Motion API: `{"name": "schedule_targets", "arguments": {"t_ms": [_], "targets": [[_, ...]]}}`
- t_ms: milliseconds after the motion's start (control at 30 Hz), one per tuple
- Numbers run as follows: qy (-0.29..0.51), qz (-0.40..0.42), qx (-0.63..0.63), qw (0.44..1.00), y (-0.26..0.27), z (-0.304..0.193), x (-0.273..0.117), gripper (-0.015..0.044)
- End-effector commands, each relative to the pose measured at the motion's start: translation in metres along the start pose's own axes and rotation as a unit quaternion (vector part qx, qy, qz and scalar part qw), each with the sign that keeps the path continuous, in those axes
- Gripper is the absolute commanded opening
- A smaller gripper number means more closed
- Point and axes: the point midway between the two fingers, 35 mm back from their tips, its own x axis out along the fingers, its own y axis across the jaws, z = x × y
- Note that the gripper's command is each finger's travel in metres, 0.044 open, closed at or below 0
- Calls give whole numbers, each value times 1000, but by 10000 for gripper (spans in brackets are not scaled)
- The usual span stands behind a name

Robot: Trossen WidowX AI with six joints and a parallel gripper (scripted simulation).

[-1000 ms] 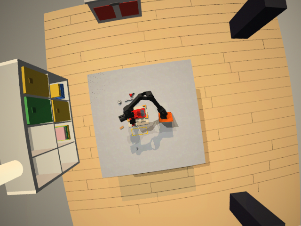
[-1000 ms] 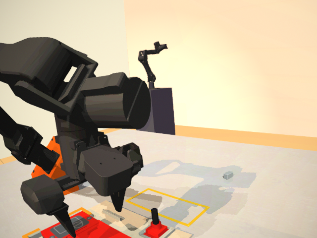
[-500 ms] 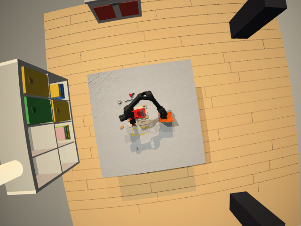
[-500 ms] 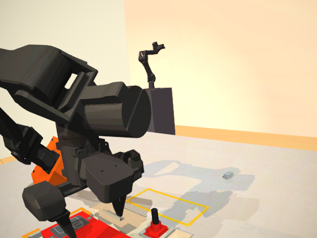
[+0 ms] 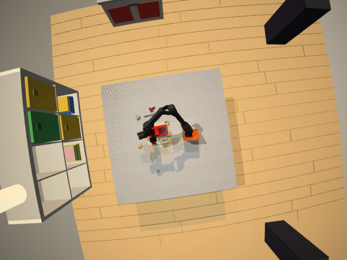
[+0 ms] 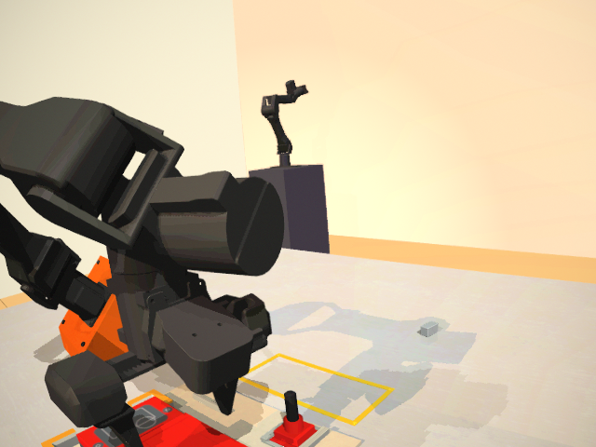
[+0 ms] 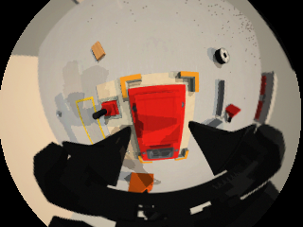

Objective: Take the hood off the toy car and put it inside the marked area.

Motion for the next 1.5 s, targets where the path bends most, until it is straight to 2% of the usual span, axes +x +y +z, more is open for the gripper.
{"name": "schedule_targets", "arguments": {"t_ms": [0,1467], "targets": [[1,-3,-3,1000,-1,0,4,440],[1,-4,-3,1000,-1,-1,26,440]]}}
